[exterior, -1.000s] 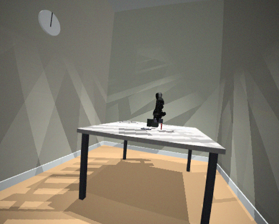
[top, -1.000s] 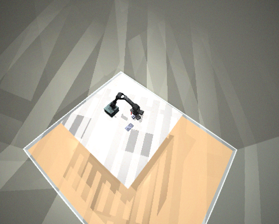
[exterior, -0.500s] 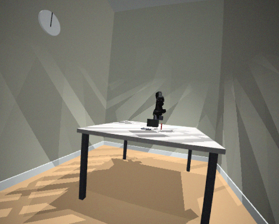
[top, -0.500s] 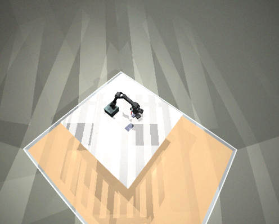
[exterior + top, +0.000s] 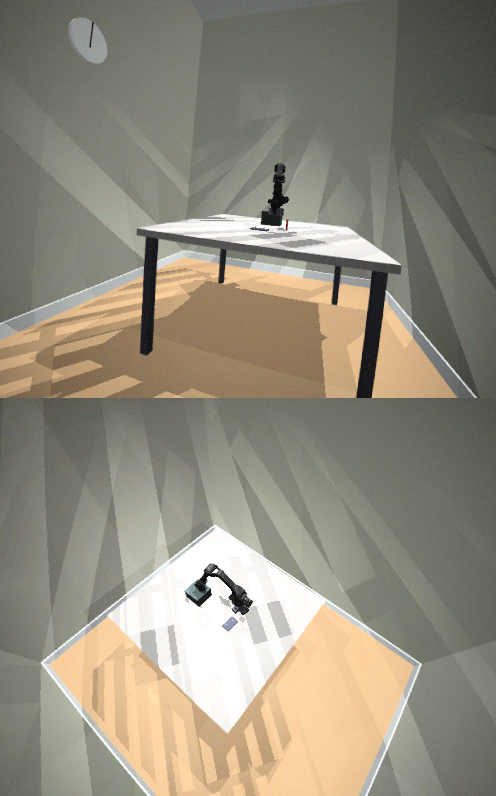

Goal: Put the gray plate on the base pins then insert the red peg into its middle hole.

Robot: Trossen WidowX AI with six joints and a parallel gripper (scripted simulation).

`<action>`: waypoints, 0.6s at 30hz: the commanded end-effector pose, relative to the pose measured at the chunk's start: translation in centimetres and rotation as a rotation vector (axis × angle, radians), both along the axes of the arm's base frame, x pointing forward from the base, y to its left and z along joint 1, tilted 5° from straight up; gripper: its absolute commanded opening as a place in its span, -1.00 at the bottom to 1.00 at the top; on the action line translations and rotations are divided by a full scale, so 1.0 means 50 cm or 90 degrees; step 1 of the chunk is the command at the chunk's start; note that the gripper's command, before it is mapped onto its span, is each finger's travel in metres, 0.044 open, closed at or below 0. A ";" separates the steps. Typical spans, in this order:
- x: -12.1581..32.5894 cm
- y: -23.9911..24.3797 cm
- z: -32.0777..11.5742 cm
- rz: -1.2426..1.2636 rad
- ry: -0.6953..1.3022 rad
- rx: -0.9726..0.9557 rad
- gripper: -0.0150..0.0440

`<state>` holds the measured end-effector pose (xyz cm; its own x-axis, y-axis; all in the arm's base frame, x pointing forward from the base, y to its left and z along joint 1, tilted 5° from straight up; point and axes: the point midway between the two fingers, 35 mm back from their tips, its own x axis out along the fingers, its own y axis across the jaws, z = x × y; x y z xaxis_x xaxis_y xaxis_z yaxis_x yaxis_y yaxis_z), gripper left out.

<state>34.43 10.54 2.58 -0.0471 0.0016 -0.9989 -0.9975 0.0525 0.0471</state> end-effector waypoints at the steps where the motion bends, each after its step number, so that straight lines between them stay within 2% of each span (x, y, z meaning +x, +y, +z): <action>1: 0.004 -0.022 -0.015 0.012 0.002 -0.003 -0.49; 18: 0.027 -0.119 -0.069 0.058 0.002 -0.003 -0.49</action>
<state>35.83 5.46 -0.30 -0.0450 -0.0031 -0.9990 -0.9987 -0.0241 0.0451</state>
